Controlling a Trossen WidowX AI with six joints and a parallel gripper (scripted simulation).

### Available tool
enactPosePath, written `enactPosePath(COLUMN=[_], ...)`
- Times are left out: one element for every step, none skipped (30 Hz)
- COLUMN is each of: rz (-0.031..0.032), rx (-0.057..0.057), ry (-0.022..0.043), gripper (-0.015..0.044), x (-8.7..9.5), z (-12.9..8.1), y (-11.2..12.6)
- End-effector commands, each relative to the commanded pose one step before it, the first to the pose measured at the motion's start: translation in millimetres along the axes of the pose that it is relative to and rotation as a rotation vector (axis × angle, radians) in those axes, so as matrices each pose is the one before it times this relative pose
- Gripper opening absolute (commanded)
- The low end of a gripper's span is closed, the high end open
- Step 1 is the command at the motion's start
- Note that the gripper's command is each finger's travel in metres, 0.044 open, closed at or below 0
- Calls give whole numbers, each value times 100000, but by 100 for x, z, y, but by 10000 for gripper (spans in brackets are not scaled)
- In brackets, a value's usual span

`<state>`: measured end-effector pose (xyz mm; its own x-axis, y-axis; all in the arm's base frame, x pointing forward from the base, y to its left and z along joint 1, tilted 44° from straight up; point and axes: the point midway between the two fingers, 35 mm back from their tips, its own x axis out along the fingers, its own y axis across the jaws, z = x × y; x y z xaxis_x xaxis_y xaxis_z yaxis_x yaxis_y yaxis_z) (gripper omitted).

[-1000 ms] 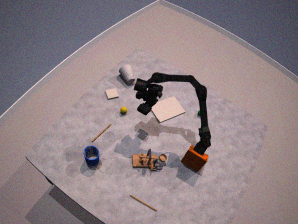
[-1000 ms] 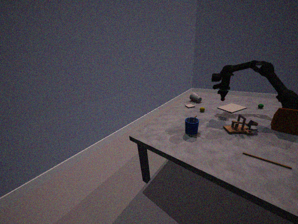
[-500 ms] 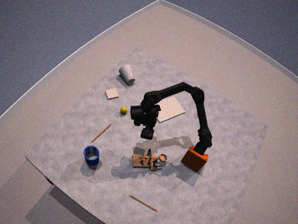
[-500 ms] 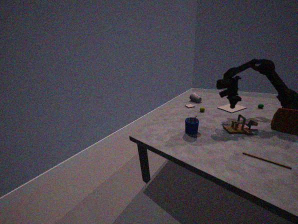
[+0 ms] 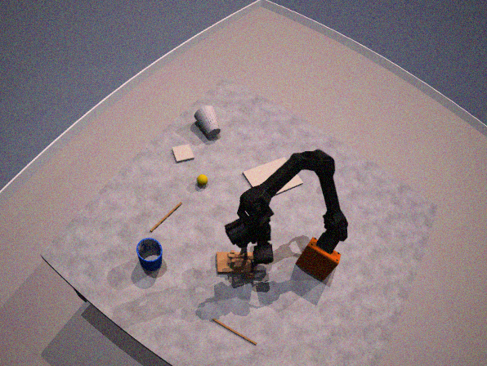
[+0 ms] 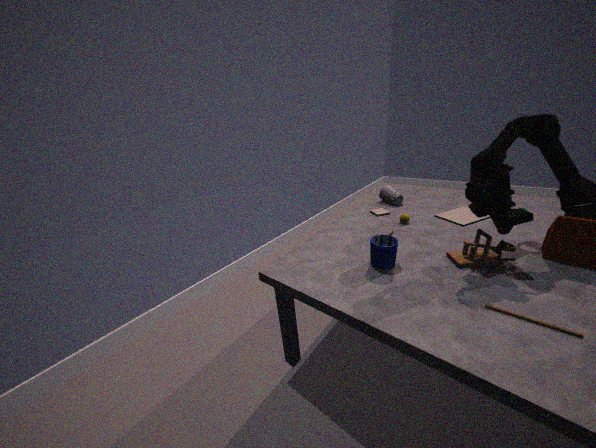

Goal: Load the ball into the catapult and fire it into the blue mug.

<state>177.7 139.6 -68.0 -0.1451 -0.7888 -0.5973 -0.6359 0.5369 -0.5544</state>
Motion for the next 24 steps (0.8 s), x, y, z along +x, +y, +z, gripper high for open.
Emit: enactPosePath(rz=[-2512, -121, 0, 0, -2, -4, -7, -11, -8, -5, -2, 0, -1, -1, -2, -2, -3, -3, -4, -4, -5, -5, -5, -4], rx=[-3450, -157, 0, 0, 2, 4, 6, 9, 6, 4, 1, 0, 1, 1, 2, 2, 2, 3, 3, 3, 3, 3, 3, 2], ry=[4649, 175, 0, 0, 0, 0, 1, 4, 4, 3, 1, 0, 0, 0, 0, 0, 1, 1, 1, 2, 2, 3, 3, 3], gripper=[0, 0, 0, 0, 0, 0, 0, 0, 0, 0, 0, 0, 0, 0, 0, 0, 0, 0, 0, 0, 0, 0, 0, 0], x=[1268, 50, 0, 0, 113, 182, 271, 383, 255, 157, 58, 0, 26, 48, 72, 99, 112, 127, 138, 144, 147, 149, 149, 120], z=[-1705, -69, 0, 0, 44, 69, 101, 137, 87, 52, 19, 0, 10, 19, 28, 38, 42, 47, 51, 52, 52, 47, 46, 30], y=[1382, 63, 0, 0, -1, -1, -2, -3, -2, -1, 0, 0, 0, 0, -1, -1, -1, -1, -1, -1, -1, 0, 0, 3])
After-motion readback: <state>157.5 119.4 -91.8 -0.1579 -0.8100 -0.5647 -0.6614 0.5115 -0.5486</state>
